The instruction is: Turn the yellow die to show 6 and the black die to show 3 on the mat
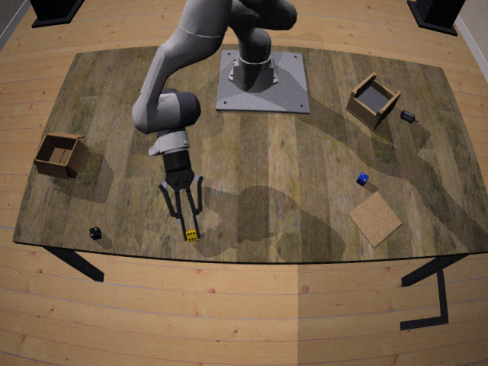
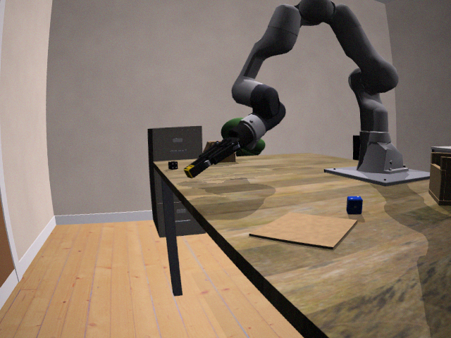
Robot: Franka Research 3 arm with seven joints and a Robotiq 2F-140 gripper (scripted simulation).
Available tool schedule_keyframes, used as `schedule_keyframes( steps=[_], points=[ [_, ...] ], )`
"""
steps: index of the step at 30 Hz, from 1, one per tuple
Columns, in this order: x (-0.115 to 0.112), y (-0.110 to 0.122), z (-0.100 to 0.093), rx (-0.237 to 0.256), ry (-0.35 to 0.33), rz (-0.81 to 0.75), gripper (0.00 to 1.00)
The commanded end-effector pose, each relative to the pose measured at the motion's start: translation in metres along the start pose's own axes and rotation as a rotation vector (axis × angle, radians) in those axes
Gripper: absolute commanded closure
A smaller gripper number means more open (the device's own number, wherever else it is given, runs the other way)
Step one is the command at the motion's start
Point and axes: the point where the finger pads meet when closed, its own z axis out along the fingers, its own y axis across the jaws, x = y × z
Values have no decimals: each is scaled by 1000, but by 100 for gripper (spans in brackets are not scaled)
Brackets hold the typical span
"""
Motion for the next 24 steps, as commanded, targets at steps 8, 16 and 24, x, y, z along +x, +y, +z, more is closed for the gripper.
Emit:
schedule_keyframes(
  steps=[8,16,24],
  points=[
    [-1,-3,0,5,-5,-3,76],
    [-1,-3,0,5,-5,-3,76],
    [2,-3,2,5,-5,-3,76]
  ],
)
